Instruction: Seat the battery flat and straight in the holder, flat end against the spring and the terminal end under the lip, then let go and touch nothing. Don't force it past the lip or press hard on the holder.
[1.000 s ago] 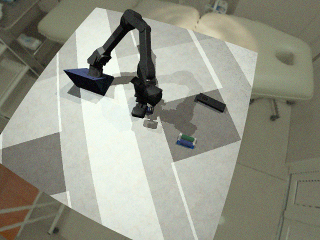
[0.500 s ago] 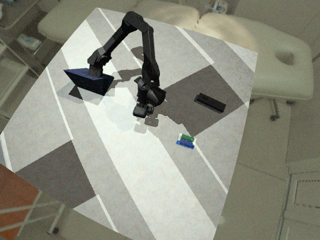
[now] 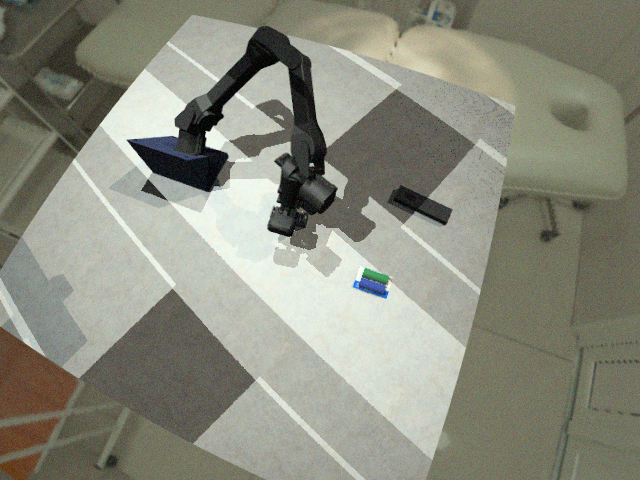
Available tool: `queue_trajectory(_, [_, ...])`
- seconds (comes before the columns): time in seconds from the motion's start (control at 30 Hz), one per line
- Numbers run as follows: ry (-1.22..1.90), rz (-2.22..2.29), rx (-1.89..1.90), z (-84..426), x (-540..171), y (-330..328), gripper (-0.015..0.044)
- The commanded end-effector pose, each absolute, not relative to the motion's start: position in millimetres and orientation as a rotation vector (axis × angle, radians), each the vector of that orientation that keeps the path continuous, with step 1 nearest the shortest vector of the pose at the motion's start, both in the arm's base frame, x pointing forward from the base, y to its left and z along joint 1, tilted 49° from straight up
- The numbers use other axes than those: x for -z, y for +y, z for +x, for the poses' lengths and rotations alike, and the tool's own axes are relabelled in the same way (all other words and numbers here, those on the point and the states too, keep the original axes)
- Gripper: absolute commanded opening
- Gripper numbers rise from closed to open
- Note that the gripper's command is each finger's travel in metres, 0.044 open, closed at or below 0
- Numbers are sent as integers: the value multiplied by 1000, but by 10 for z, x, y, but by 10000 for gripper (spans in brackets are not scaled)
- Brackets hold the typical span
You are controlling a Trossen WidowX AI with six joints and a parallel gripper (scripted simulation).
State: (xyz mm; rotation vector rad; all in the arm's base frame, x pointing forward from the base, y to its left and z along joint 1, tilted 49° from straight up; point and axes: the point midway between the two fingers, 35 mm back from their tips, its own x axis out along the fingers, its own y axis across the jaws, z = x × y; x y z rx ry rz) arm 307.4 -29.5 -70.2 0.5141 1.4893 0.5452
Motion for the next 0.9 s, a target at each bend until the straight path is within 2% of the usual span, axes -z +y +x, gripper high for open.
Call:
queue_trajectory(0.0, [1503,512,-551,3065,704,-277,76])
queue_trajectory(0.87, [1490,511,-545,3206,673,-298,76])
